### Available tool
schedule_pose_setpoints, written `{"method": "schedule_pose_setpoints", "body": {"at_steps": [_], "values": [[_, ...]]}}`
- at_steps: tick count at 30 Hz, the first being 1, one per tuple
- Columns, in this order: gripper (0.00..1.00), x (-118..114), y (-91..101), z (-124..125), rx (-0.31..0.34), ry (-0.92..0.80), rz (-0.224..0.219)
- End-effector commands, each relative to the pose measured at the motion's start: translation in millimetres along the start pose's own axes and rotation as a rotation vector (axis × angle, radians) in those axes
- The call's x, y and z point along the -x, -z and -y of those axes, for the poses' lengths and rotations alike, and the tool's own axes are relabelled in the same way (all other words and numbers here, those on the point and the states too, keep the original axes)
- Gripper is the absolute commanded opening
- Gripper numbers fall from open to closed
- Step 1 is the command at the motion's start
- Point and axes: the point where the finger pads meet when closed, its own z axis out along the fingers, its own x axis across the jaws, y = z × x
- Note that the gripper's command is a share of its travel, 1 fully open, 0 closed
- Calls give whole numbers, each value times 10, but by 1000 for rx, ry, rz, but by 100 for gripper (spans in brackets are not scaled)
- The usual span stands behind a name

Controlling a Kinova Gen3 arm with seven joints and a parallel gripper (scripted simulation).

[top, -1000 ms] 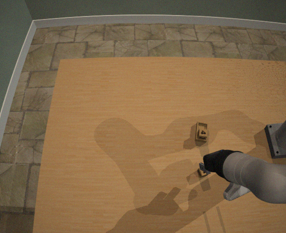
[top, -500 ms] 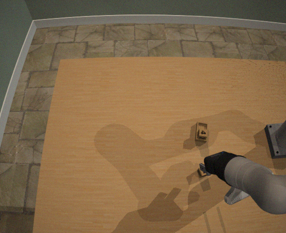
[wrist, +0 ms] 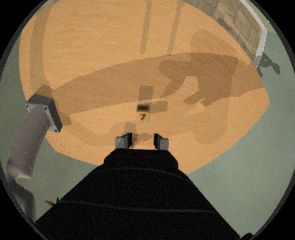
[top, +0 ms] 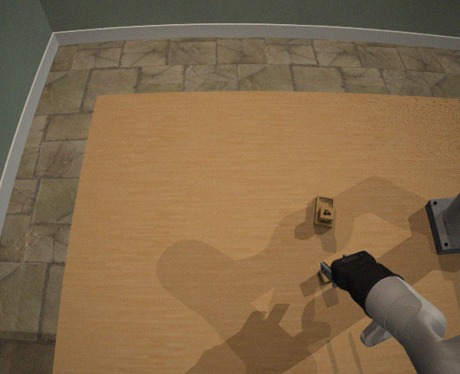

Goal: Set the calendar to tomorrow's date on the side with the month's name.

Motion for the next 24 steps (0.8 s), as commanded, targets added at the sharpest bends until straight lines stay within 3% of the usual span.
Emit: {"method": "schedule_pose_setpoints", "body": {"at_steps": [1, 24], "values": [[87, 18, -2, 55, 14, 17, -4], [87, 19, -19, 71, 15, 17, -4]]}}
